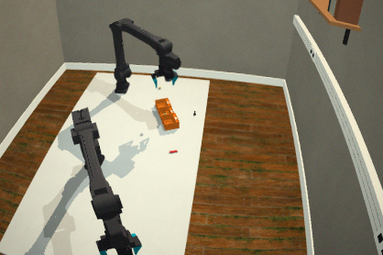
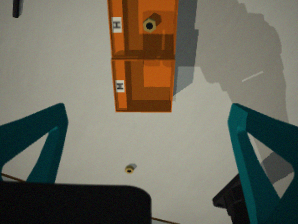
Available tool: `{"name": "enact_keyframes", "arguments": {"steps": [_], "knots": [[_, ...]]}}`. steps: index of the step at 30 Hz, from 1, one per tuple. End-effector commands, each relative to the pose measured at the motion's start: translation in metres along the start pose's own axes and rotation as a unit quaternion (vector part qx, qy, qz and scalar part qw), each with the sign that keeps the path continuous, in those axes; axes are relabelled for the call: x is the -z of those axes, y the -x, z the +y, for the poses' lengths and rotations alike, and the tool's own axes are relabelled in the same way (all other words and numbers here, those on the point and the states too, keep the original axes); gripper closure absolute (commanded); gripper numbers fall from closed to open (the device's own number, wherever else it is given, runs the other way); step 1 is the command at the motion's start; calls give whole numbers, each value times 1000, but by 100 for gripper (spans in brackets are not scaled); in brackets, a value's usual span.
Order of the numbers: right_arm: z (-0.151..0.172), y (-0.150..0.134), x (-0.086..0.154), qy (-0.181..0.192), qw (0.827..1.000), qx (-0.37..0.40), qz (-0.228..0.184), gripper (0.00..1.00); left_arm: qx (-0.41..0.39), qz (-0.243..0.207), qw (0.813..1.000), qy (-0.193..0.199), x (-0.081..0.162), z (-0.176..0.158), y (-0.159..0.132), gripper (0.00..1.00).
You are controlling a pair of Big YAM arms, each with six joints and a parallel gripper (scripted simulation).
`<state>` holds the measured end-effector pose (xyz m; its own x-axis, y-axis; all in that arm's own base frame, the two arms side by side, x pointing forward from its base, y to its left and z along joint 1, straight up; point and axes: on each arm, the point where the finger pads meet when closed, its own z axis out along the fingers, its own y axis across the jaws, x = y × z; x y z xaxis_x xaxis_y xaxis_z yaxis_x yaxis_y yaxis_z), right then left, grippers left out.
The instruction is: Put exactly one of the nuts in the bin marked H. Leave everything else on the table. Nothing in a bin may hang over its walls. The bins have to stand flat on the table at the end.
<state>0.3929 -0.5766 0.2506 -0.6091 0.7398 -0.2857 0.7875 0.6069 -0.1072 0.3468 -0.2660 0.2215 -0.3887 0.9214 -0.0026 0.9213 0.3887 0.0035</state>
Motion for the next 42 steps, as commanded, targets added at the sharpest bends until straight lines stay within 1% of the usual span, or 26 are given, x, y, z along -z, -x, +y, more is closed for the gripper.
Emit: {"name": "enact_keyframes", "arguments": {"steps": [1, 2, 42], "knots": [[-1, 3, 8, -1, 1000, -1, -8, 0, 0, -15, 1000, 7, 12, 3, 8, 0], [-1, 3, 8, -1, 1000, -1, -8, 0, 1, 1, 1000, -2, -2, -2, 3, 0], [-1, 3, 8, -1, 1000, -1, -8, 0, -1, -4, 1000, 0, -3, -5, 4, 0]]}}
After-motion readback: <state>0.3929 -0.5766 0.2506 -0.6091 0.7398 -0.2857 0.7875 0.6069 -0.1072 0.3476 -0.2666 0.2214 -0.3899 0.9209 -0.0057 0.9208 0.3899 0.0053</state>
